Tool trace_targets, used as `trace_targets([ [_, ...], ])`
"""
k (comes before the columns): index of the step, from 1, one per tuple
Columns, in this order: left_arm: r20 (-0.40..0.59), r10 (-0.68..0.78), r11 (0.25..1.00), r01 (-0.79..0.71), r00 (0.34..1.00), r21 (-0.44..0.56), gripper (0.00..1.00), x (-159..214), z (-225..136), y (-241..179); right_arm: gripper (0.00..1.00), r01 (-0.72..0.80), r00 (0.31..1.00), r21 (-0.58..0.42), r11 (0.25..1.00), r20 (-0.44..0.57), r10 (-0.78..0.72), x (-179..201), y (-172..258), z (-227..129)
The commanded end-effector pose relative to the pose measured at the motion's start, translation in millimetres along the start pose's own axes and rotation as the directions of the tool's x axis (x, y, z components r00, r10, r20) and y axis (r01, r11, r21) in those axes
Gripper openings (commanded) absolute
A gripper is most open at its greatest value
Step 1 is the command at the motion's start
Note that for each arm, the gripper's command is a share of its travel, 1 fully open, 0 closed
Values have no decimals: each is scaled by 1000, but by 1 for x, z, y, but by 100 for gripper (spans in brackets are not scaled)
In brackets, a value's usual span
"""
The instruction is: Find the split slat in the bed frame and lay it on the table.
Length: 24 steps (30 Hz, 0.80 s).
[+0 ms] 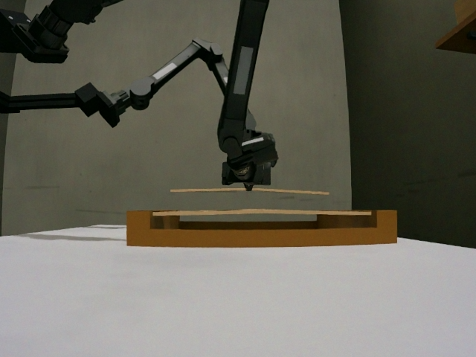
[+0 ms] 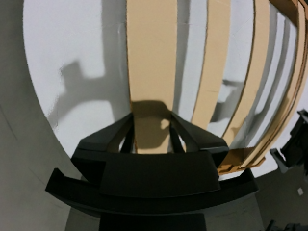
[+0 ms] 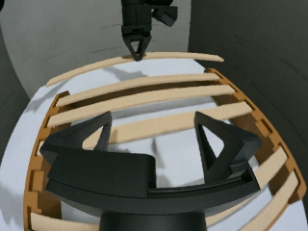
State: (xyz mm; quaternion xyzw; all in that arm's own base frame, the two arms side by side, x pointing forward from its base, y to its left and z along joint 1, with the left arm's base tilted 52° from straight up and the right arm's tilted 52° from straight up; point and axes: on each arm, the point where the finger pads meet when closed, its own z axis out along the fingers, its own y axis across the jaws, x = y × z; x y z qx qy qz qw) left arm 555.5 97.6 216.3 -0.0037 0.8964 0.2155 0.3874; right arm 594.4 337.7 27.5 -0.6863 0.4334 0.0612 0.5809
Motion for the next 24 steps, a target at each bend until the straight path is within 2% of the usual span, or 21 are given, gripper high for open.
trace_targets([
  [1, 29, 50, 999, -50, 998, -1, 33, -18, -15, 62, 100, 29, 999, -81, 996, 22, -27, -9, 16, 72],
  [5, 21, 39, 999, -39, 999, 5, 33, -15, -11, 97, 100, 46, 999, -126, 991, 22, -44, -20, 29, 120],
  [10, 5, 29, 999, -29, 1000, 16, 33, -9, 12, 118, 100, 59, 998, -157, 986, 19, -57, -30, 42, 155],
  [16, 18, 29, 999, -29, 999, 20, 33, -15, 57, 113, 100, 63, 998, -168, 984, 22, -60, -36, 49, 165],
  [18, 18, 29, 999, -29, 999, 20, 33, -15, 57, 113, 100, 63, 998, -168, 984, 22, -60, -36, 49, 165],
  [19, 21, 33, 999, -33, 999, 25, 33, -16, 66, 109, 100, 53, 999, -156, 986, 5, -53, -22, 41, 158],
  [24, 16, 29, 999, -29, 999, 23, 33, -13, 107, 110, 100, 64, 998, -142, 988, 14, -63, -31, 28, 155],
])
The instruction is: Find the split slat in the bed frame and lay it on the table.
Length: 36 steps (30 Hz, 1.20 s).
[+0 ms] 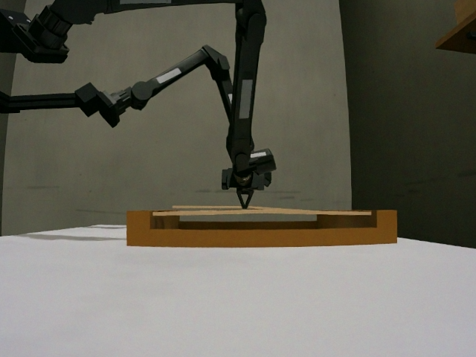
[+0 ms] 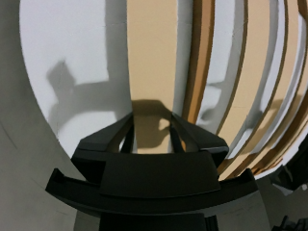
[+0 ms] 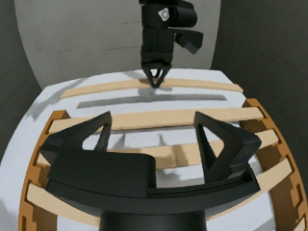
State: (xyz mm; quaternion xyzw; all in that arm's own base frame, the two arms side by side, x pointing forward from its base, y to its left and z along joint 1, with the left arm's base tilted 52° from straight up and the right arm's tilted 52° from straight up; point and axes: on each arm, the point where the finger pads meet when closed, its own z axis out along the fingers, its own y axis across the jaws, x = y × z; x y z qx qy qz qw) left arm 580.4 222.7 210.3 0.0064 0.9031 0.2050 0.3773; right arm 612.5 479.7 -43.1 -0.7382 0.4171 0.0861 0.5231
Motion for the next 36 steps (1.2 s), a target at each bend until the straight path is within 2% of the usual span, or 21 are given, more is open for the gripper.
trace_targets([
  [1, 33, 12, 1000, -12, 999, -9, 33, -20, 42, 7, 100, 33, 999, 21, 999, 9, -33, -8, -20, 1],
  [6, 30, 9, 1000, -8, 1000, -10, 33, -18, 58, 9, 100, 33, 999, 21, 999, 9, -33, -8, -20, 1],
  [23, 50, 8, 1000, -8, 999, -6, 33, -32, 47, 2, 100, 34, 999, 22, 999, 9, -34, -8, -20, 1],
  [29, 28, 12, 1000, -12, 1000, 8, 33, -25, 61, -8, 100, 34, 999, 22, 999, 9, -34, -8, -20, 1],
  [36, 0, -1, 1000, 1, 1000, -1, 33, -7, 80, 3, 100, 34, 999, 22, 999, 9, -34, -8, -20, 1],
])
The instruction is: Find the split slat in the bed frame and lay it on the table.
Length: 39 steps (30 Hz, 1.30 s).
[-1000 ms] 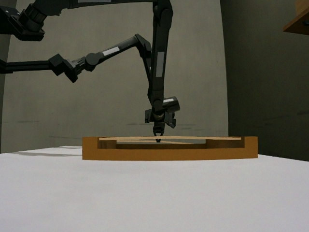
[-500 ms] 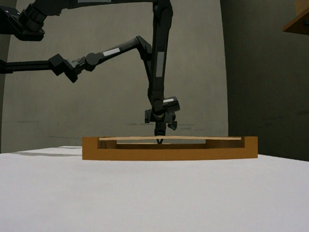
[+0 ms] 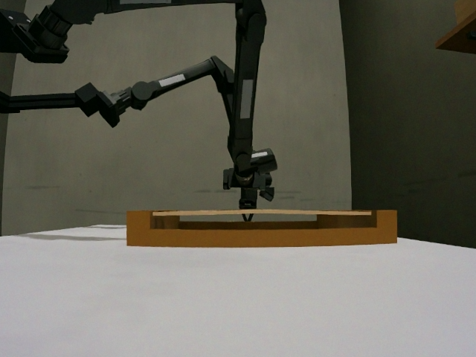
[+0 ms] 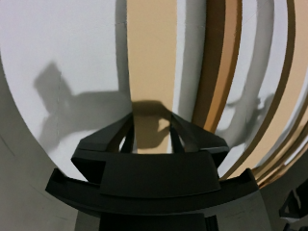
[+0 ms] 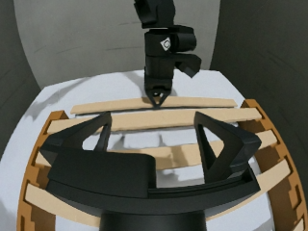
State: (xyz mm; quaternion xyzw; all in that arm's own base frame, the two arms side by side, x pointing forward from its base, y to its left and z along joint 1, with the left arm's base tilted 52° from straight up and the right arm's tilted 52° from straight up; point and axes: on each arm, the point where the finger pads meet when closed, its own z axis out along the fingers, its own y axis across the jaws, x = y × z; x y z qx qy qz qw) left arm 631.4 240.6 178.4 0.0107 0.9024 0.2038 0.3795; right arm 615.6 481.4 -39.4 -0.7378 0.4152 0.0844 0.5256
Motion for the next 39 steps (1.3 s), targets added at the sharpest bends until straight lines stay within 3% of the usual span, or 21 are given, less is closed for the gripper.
trace_targets([
  [1, -6, -6, 1000, 6, 1000, -6, 33, 5, 21, 6, 100, 29, 1000, 17, 999, 8, -29, -7, -15, 1],
  [16, 33, 3, 1000, -2, 999, -12, 33, -16, 21, 6, 100, 29, 1000, 17, 999, 8, -29, -7, -15, 1],
  [19, 31, 3, 1000, -3, 1000, -11, 63, -16, 21, 5, 100, 29, 1000, 17, 999, 8, -29, -7, -15, 1],
  [27, 6, -4, 1000, 4, 1000, 1, 63, -2, -5, 13, 100, 29, 1000, 17, 999, 8, -29, -7, -15, 1],
  [35, 12, -5, 1000, 5, 1000, 10, 65, -4, -46, -11, 100, 29, 1000, 17, 999, 8, -29, -7, -15, 1],
  [39, 28, -2, 1000, 2, 1000, -9, 65, -13, -34, 4, 100, 29, 1000, 17, 999, 8, -29, -7, -15, 1],
])
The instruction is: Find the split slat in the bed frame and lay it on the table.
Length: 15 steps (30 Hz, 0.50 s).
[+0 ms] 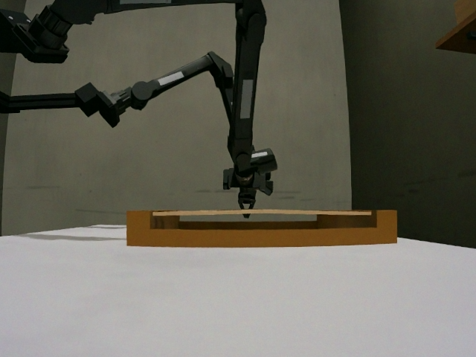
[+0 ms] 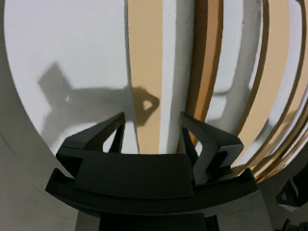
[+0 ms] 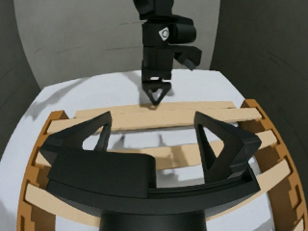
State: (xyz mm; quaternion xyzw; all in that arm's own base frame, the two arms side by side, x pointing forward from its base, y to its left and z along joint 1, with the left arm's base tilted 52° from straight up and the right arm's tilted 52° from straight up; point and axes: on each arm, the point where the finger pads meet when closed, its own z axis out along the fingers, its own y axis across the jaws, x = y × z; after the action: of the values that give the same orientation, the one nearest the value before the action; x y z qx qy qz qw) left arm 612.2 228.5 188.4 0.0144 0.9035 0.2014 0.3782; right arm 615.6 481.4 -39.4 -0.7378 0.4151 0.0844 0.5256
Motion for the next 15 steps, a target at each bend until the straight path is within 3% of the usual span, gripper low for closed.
trace_targets([
  [1, 33, -11, 1000, 12, 999, -23, 65, -19, -10, 15, 100, 29, 1000, 17, 999, 8, -29, -7, -15, 1],
  [15, 19, -5, 1000, 5, 1000, -13, 65, -14, 1, 7, 100, 29, 1000, 17, 999, 8, -29, -7, -15, 1],
])
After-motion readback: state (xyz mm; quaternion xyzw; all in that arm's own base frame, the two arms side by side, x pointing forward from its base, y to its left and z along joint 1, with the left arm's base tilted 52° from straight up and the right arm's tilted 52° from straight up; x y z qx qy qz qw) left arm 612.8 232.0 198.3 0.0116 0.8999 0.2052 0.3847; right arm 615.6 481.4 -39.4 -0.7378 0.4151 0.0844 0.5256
